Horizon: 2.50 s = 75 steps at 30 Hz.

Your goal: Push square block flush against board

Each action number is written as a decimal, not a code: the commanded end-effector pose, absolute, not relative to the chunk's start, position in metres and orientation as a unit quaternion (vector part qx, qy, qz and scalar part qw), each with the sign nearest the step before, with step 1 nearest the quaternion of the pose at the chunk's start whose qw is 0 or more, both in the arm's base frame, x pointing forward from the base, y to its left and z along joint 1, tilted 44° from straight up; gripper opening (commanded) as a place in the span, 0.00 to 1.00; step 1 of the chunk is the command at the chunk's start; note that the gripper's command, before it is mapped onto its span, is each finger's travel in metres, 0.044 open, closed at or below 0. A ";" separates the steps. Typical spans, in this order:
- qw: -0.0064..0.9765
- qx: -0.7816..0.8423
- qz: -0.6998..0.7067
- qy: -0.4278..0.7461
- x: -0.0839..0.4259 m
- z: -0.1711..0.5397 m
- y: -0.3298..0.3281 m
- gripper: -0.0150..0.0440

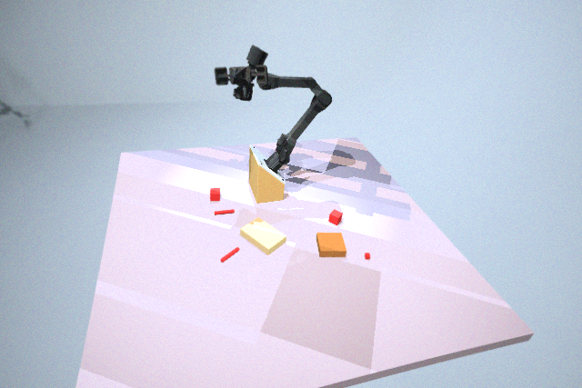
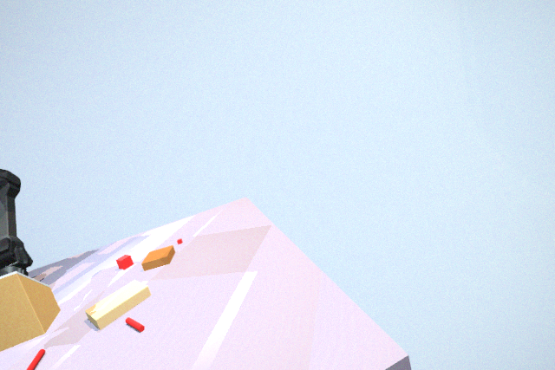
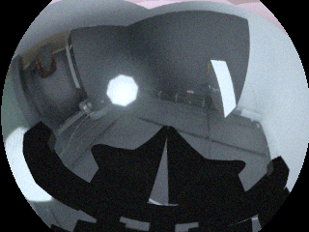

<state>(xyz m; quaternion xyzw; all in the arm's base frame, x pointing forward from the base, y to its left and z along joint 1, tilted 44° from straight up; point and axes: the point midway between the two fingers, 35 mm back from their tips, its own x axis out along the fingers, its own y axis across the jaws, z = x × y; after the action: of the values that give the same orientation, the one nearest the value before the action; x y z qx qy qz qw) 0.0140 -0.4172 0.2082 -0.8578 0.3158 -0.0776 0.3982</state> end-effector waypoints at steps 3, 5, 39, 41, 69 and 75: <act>0.477 -0.818 -0.074 0.313 0.033 0.181 -0.424 0.25; 0.505 -0.801 -0.069 0.313 0.041 0.169 -0.426 0.25; 0.853 -0.396 0.111 0.321 0.183 -0.021 -0.354 0.25; 0.862 -0.367 0.126 0.327 0.189 -0.031 -0.345 0.25; 0.810 0.013 0.331 0.483 0.217 -0.137 -0.183 0.25; 0.760 0.077 0.366 0.532 0.208 -0.150 -0.148 0.25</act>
<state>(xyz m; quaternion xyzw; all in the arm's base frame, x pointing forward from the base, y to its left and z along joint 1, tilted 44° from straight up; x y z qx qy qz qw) 0.2119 -0.1596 -0.1445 0.0536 0.5115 0.3542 0.7811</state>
